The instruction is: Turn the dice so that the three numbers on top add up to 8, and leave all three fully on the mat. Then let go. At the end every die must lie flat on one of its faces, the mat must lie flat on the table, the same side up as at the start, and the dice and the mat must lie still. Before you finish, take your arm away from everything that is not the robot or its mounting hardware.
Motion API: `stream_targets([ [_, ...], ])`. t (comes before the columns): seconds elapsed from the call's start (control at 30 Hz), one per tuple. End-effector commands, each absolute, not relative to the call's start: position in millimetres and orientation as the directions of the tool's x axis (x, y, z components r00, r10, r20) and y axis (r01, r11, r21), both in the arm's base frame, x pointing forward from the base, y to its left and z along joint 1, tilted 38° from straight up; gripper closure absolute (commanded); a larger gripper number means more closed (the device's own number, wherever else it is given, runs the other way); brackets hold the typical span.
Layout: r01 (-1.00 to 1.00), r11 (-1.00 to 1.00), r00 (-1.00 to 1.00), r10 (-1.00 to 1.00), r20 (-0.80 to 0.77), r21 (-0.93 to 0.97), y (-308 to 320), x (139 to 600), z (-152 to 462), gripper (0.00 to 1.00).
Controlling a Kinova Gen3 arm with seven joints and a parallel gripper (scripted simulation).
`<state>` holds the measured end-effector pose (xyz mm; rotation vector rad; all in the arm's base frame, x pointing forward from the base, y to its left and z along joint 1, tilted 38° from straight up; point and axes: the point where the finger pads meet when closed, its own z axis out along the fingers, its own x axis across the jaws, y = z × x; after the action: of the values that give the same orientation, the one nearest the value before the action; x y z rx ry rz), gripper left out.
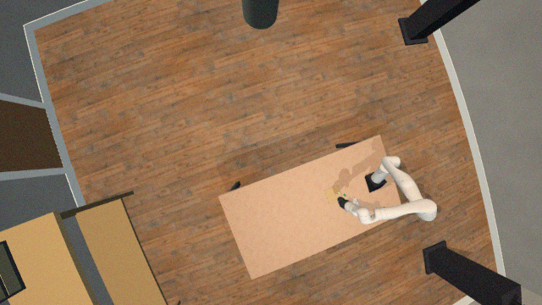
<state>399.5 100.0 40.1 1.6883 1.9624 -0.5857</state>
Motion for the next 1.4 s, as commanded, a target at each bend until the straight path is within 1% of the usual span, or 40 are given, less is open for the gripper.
stream_targets([
  [0.0,0.988,0.154,-0.129,0.781,-0.612,-0.011,96,401,40,0.66],
  [0.8,0.988,0.154,-0.129,0.781,-0.612,-0.011,44,409,-27,0.66],
  [1.37,0.988,0.154,-0.129,0.781,-0.612,-0.011,40,410,-33,0.66],
])
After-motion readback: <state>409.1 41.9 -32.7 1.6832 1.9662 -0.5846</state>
